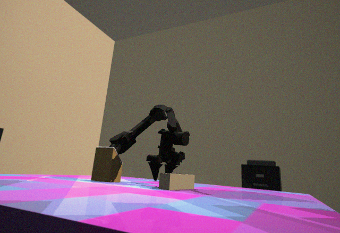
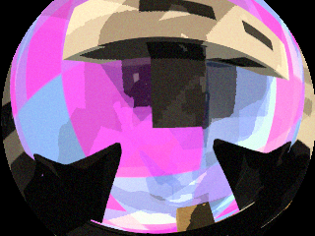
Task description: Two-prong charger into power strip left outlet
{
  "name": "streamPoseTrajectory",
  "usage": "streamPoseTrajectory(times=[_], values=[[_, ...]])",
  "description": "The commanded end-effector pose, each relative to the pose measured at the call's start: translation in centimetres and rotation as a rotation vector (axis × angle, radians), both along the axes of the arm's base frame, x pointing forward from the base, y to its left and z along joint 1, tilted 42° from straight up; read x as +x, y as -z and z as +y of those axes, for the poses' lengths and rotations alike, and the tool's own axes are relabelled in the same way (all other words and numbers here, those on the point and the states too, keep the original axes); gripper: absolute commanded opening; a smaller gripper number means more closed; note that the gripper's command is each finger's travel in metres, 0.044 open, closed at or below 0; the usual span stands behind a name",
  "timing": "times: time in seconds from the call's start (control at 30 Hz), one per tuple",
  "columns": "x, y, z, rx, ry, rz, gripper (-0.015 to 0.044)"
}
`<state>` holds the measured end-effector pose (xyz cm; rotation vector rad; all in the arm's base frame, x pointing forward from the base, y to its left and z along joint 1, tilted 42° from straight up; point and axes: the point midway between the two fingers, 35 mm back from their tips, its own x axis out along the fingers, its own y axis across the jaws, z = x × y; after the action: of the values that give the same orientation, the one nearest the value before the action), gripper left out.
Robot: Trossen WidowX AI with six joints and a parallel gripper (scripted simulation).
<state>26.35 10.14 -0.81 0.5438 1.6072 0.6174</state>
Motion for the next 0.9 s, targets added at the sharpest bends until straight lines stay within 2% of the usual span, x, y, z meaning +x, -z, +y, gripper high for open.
streamPoseTrajectory(times=[0.0, 0.33, 0.67, 0.87], values=[[-0.5, 0.1, 0.0, 0.001, -0.003, 0.001, 0.044], [-1.1, -0.1, -0.1, 0.0, 0.007, -0.006, 0.044], [1.2, -4.9, -4.9, 0.002, 0.381, -0.422, 0.044], [1.2, -5.3, -5.2, 0.004, 0.406, -0.452, 0.044]])
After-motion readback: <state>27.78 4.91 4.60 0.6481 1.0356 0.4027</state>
